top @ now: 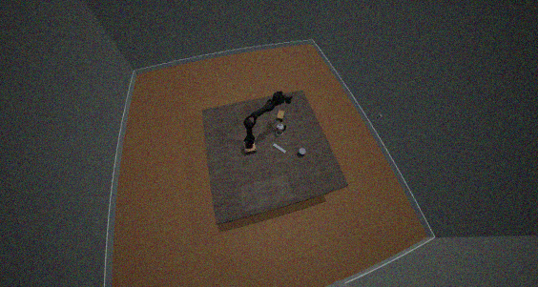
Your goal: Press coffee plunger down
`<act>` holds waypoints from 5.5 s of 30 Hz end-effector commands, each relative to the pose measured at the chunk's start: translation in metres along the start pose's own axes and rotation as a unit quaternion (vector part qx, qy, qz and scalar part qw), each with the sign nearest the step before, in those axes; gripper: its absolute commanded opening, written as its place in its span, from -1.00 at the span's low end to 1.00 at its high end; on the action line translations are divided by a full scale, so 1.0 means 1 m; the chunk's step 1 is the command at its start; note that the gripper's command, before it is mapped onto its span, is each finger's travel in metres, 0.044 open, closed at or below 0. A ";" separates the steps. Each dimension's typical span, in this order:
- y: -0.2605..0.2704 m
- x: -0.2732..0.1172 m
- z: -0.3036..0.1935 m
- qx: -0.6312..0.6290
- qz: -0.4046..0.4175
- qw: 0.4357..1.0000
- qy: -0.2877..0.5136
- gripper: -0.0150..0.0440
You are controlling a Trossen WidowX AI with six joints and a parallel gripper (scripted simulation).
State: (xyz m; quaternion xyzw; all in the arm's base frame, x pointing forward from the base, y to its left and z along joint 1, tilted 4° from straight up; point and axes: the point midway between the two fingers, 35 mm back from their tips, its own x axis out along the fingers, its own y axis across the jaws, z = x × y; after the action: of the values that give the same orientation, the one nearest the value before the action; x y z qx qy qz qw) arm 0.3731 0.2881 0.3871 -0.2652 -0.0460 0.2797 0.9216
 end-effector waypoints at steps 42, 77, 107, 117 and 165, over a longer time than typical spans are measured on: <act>0.008 -0.140 -0.182 0.283 -0.013 0.939 0.194 1.00; 0.011 -0.125 -0.190 0.283 -0.013 0.939 0.193 -0.11; 0.034 -0.109 -0.231 0.283 -0.014 0.939 0.193 -0.11; 0.042 -0.104 -0.244 0.283 -0.014 0.939 0.193 -0.11; 0.049 -0.077 -0.260 0.283 -0.014 0.939 0.192 -0.11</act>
State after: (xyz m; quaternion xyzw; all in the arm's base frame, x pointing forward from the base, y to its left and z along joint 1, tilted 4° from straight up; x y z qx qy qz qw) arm 0.3454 0.1603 0.1547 -0.0405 0.1930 0.2139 0.9567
